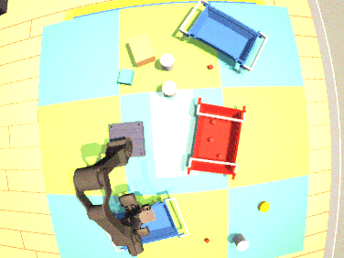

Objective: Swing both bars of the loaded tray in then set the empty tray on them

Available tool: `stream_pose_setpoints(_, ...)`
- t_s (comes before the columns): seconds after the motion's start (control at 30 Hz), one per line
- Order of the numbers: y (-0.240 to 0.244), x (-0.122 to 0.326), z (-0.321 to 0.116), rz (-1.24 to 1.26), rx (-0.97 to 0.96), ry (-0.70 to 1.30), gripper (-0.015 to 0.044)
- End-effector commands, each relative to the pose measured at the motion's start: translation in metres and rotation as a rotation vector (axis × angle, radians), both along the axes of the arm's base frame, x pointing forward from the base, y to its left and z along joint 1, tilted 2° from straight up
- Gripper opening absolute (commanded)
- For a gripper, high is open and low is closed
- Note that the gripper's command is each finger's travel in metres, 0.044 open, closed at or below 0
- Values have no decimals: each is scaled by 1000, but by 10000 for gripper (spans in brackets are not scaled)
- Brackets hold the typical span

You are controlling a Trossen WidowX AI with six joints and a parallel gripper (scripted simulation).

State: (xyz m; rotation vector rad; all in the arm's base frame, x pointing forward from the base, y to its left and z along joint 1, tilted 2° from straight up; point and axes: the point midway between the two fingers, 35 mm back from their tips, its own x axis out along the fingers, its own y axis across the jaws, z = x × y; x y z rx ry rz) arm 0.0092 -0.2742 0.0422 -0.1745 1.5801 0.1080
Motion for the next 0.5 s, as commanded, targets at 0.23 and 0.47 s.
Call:
stream_pose_setpoints(0.23,3,1,64,0,-7,-3,0)
stream_pose_setpoints(0.47,4,1,65,0,-7,-3,0)
